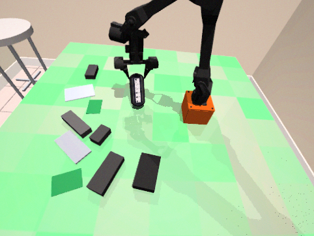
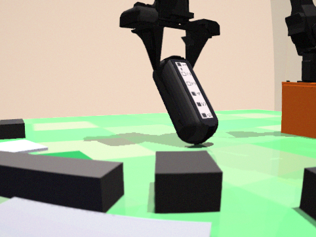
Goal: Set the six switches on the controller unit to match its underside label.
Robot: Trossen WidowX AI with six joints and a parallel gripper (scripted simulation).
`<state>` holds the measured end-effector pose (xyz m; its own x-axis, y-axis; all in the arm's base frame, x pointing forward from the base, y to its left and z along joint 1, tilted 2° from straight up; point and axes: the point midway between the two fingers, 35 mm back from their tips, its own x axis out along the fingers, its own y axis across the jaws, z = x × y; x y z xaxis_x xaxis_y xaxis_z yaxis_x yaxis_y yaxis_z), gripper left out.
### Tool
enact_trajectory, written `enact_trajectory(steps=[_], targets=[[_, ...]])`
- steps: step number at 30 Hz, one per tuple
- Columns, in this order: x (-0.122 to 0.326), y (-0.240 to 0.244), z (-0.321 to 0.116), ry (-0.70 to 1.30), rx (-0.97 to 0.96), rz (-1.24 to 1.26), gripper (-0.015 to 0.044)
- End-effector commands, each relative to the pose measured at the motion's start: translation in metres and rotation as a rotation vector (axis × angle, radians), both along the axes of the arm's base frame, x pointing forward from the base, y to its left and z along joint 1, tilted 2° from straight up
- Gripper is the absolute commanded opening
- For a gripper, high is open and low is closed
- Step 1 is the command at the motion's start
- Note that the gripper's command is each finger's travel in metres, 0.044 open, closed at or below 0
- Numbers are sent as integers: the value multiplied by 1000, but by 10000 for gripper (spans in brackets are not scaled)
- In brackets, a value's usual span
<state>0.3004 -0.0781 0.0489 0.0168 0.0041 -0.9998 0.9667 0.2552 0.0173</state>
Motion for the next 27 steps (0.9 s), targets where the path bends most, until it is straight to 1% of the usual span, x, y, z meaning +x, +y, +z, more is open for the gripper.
enact_trajectory(steps=[1, 27], targets=[[-2, 8, 0, 6, 14, 2, 337], [-6, 24, 6, 6, 16, 2, 338]])
